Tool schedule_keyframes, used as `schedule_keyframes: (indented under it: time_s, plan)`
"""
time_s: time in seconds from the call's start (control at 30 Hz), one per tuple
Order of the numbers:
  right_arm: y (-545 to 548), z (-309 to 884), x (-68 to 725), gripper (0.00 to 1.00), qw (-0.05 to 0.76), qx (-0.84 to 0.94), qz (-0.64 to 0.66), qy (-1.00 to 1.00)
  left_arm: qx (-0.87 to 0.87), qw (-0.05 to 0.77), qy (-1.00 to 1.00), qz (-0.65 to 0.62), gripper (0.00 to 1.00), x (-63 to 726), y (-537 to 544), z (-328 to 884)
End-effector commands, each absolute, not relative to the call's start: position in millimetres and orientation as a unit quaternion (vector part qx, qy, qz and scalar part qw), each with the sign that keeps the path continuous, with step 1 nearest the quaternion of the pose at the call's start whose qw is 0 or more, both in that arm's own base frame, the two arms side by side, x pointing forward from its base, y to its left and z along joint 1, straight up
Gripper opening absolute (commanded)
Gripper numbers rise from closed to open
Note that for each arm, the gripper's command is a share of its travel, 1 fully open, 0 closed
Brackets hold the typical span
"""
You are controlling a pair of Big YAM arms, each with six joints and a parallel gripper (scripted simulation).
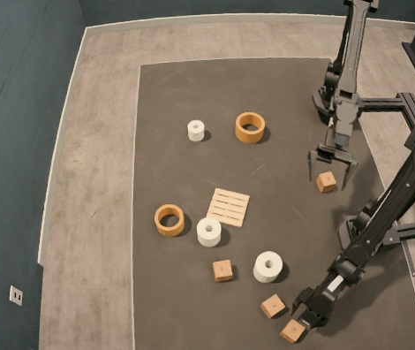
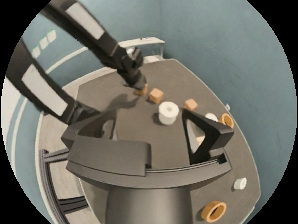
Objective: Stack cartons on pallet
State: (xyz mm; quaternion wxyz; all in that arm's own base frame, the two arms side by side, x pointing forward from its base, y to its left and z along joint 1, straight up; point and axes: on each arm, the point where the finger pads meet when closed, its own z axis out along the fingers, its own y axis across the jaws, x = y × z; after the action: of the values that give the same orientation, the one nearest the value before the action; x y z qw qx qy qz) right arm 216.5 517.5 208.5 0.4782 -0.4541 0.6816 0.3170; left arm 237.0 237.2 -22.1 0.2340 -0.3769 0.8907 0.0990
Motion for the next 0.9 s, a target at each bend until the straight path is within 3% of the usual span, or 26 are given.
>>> schedule_keyframes:
  time_s: [0.0, 0.87]
  plan:
    - [544.7, 240.9, 225.5, 1.00, 0.510, -0.445, 0.332, 0.657, -0.372, 0.246, 0.889, 0.103, 0.74, 245.7, 240.3, -19.2]
    - [545.5, 233.2, 203.1, 1.00, 0.498, -0.455, 0.342, 0.654, -0.377, 0.253, 0.885, 0.104, 0.74, 263.6, 257.7, -32.9]
